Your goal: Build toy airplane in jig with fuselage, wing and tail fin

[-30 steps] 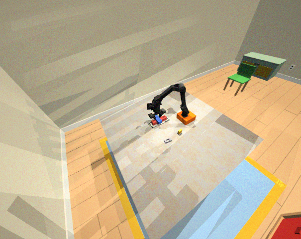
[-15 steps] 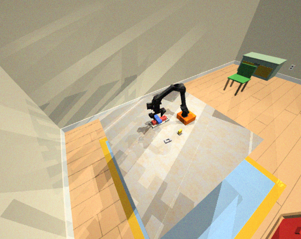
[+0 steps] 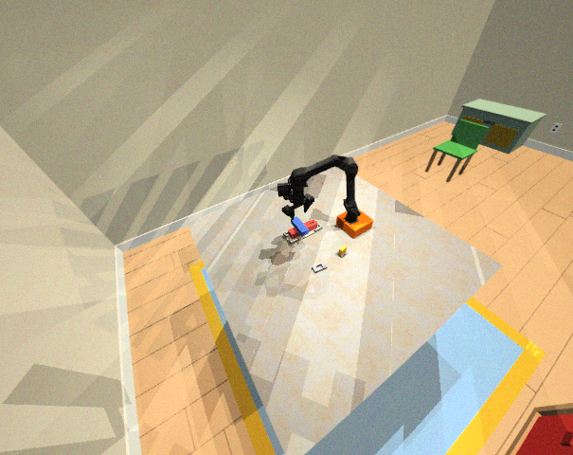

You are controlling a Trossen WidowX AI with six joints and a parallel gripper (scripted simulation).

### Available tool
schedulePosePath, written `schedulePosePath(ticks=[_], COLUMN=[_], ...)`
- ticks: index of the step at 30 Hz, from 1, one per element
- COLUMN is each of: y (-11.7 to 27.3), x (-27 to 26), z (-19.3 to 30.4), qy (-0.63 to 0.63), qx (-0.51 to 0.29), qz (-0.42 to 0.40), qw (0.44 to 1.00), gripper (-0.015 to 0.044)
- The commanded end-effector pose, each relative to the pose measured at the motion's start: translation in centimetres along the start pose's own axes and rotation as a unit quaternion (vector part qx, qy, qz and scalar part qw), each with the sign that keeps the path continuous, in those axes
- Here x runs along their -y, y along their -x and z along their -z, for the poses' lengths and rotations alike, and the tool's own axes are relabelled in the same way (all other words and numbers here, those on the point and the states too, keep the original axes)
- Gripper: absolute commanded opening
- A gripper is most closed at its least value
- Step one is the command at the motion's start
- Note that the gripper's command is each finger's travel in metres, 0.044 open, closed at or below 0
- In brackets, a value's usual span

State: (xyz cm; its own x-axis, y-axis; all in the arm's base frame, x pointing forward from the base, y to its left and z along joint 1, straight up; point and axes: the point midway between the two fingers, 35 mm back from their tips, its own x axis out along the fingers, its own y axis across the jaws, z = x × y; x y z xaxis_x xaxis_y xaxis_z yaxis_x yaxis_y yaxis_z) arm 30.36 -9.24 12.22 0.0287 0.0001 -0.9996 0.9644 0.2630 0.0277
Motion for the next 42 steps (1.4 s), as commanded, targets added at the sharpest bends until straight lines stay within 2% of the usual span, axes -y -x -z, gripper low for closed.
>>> schedulePosePath(ticks=[1,6,12,14,36,42], y=[0.2,0.0,-0.1,-0.1,-0.1,0.4], x=[-0.1,-0.1,-0.1,-0.2,-0.2,-1.4], z=[-0.1,-0.1,-0.1,-0.1,0.1,8.3], qy=[0.166,0.395,0.639,0.684,0.691,0.703], qx=[0.002,0.002,0.002,0.001,0.001,0.004], qz=[0.001,0.001,0.002,0.002,0.002,-0.006], qw=[0.986,0.919,0.769,0.73,0.723,0.711], gripper=[0.044,0.044,0.044,0.044,0.044,0.044])
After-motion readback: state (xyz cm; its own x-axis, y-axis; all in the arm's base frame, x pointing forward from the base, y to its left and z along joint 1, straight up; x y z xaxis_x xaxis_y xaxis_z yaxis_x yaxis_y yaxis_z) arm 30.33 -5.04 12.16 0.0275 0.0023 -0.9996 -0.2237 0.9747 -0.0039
